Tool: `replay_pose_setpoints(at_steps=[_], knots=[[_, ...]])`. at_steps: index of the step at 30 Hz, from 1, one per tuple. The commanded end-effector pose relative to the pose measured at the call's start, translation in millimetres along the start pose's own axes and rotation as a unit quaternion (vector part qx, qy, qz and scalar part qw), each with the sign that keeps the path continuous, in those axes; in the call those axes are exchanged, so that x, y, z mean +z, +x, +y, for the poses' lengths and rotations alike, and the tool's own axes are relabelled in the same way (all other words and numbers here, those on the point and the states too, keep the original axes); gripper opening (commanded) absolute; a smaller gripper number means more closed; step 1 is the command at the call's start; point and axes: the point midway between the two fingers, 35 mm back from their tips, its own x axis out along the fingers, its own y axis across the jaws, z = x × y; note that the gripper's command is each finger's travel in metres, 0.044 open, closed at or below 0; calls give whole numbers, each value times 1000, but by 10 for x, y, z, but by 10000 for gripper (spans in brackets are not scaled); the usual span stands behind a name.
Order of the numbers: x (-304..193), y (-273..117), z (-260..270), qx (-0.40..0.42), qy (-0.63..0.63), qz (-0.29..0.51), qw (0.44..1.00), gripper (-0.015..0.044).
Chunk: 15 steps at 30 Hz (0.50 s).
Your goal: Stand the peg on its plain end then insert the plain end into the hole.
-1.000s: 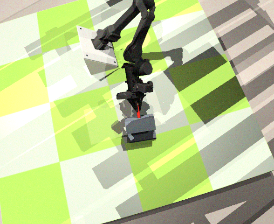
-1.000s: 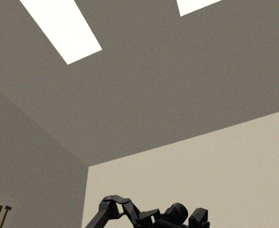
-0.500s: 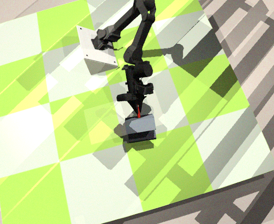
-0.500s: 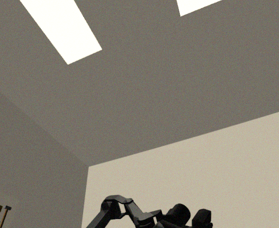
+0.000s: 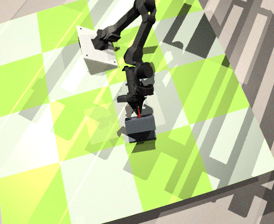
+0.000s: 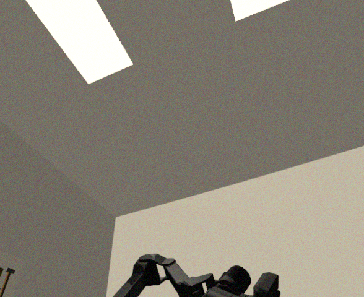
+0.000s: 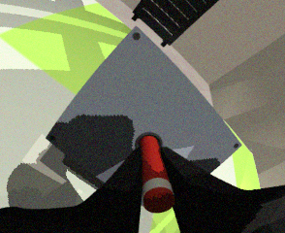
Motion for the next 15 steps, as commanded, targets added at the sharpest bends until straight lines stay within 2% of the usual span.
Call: replay_pose_setpoints(at_steps=[1,6,15], knots=[[-2,-1,0,0,0,0,1000,0],[-2,-1,0,0,0,0,1000,0],[-2,-1,0,0,0,0,1000,236]])
